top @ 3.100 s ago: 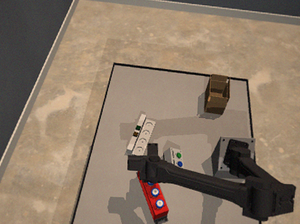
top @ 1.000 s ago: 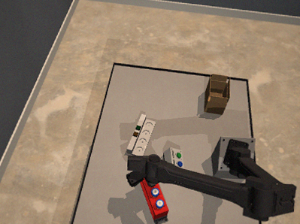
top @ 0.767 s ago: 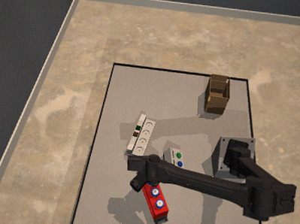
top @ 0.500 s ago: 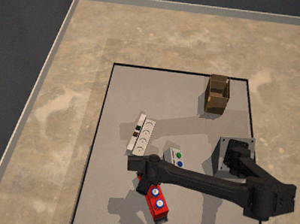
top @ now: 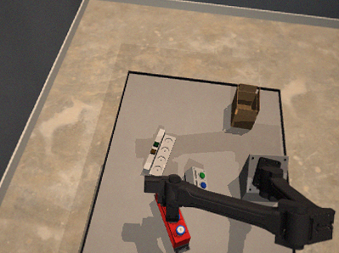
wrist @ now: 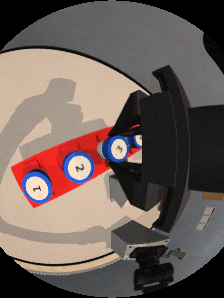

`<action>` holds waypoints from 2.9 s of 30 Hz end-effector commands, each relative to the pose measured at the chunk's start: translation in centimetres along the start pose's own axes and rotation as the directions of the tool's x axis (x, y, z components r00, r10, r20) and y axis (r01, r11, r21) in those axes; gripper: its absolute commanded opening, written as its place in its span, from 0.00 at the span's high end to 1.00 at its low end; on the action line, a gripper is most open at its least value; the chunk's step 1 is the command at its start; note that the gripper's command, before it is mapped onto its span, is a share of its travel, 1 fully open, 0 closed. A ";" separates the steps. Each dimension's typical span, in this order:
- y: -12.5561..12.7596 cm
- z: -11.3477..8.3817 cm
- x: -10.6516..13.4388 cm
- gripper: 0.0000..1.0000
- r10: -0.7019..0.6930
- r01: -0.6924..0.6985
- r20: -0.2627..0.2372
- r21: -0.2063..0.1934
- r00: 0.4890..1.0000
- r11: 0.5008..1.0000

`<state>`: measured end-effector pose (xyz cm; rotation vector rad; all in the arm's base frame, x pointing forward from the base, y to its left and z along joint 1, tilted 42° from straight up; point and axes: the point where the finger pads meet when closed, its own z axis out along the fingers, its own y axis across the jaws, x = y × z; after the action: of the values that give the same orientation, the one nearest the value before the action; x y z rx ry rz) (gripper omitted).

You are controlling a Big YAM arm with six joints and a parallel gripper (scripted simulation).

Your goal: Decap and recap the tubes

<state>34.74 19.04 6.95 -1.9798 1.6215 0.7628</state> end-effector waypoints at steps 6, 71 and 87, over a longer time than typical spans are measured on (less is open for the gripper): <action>-0.9 -0.6 -0.1 0.51 -0.044 0.044 -0.007 0.017 0.999 0.999; -1.0 -1.4 -0.3 1.00 1.000 -1.000 0.017 0.007 0.025 0.025; -1.8 -6.3 -0.4 1.00 0.998 -0.999 0.043 0.014 0.037 0.037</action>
<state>35.44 16.35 9.77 -0.2935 2.9690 1.1493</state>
